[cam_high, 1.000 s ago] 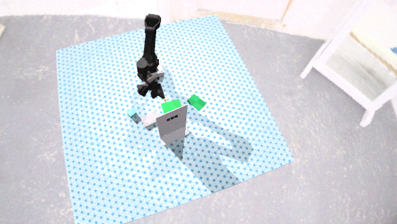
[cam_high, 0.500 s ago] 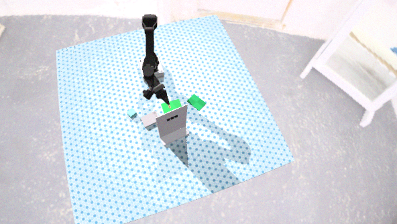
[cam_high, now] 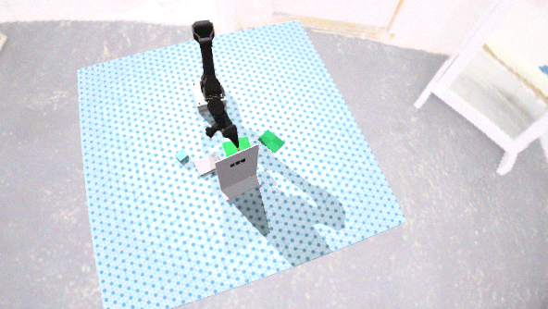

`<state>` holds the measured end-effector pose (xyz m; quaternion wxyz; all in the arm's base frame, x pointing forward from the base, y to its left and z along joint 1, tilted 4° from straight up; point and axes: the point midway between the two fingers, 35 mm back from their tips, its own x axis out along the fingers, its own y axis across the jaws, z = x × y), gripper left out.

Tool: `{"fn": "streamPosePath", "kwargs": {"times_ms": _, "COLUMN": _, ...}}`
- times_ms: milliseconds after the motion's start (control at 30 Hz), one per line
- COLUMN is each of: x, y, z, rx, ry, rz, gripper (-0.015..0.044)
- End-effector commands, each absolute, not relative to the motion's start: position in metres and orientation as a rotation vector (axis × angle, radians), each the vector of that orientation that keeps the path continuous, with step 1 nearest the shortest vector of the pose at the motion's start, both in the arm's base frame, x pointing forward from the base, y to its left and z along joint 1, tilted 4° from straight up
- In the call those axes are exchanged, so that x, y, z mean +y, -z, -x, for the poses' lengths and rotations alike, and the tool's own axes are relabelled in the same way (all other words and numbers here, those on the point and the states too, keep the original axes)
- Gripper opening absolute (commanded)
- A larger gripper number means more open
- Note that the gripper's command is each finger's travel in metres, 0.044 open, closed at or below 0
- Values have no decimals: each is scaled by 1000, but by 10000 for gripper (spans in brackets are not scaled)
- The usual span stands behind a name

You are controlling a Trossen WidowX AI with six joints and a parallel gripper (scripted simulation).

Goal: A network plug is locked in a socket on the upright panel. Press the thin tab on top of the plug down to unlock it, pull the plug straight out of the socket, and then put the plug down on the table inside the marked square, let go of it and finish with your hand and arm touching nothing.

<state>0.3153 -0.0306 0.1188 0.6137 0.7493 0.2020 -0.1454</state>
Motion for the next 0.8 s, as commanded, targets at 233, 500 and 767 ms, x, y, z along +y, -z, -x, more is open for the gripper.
{"fn": "streamPosePath", "kwargs": {"times_ms": 233, "x": -12, "y": -84, "z": -301, "rx": 607, "ry": 556, "rz": -1602, "gripper": 0}}
{"fn": "streamPosePath", "kwargs": {"times_ms": 500, "x": -2, "y": -66, "z": -284, "rx": 693, "ry": 681, "rz": -1483, "gripper": 0}}
{"fn": "streamPosePath", "kwargs": {"times_ms": 767, "x": -2, "y": -63, "z": -284, "rx": 695, "ry": 684, "rz": -1480, "gripper": 0}}
